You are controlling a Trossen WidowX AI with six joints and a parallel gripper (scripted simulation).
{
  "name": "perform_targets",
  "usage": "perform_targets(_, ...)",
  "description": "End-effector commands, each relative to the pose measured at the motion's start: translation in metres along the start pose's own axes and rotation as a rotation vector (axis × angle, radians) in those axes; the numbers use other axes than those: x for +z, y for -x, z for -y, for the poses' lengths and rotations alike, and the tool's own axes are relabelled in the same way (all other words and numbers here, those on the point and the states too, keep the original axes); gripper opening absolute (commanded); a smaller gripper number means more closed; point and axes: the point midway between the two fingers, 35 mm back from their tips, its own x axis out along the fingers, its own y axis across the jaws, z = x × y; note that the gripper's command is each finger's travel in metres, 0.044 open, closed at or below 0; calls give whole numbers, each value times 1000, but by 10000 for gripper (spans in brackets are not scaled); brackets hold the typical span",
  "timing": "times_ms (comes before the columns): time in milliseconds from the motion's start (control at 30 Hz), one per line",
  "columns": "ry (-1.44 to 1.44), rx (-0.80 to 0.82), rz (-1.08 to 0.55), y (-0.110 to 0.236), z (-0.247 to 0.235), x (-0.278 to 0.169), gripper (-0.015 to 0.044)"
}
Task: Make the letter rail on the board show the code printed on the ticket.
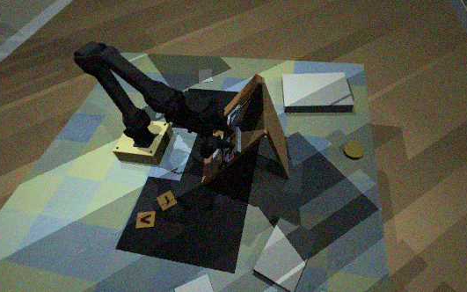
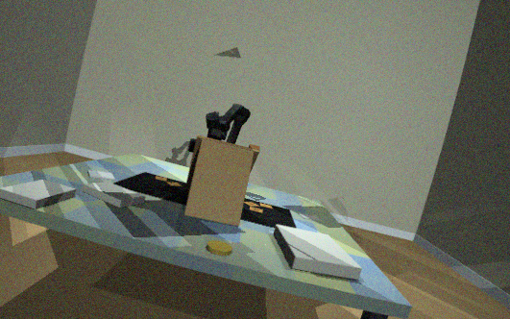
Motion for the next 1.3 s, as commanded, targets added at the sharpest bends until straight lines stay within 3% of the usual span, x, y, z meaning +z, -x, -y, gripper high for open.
perform_targets(0, -5, -5, 3, 0, -2, 1, 0)
perform_targets(1267, -6, -4, 3, 0, -25, 1, 0)
